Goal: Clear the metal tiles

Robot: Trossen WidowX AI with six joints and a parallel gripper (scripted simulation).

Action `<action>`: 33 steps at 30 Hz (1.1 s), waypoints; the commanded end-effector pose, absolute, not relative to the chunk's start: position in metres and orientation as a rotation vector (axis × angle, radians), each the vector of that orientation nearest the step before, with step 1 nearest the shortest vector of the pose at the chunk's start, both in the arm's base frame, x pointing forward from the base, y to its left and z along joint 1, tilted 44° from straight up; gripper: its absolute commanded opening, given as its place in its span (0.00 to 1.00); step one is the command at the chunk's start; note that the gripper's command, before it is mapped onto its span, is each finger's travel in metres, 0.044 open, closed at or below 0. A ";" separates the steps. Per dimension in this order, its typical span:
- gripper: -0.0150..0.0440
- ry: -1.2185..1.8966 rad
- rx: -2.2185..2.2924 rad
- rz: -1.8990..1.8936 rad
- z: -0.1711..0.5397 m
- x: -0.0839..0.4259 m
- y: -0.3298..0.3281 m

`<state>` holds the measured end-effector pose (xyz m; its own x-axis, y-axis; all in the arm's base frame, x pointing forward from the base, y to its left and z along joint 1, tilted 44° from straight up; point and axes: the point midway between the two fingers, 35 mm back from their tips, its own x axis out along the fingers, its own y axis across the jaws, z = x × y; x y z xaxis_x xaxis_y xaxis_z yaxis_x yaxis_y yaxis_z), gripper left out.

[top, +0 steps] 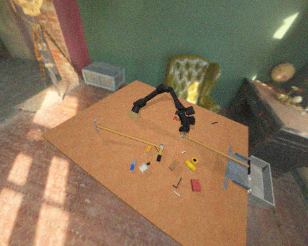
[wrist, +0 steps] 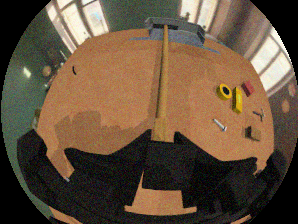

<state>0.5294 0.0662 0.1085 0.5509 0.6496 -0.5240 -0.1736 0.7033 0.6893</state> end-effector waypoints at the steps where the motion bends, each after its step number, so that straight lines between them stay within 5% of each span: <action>1: 0.25 0.857 0.625 0.526 0.109 0.529 0.066; 33: 0.25 0.854 0.626 0.522 0.111 0.515 0.059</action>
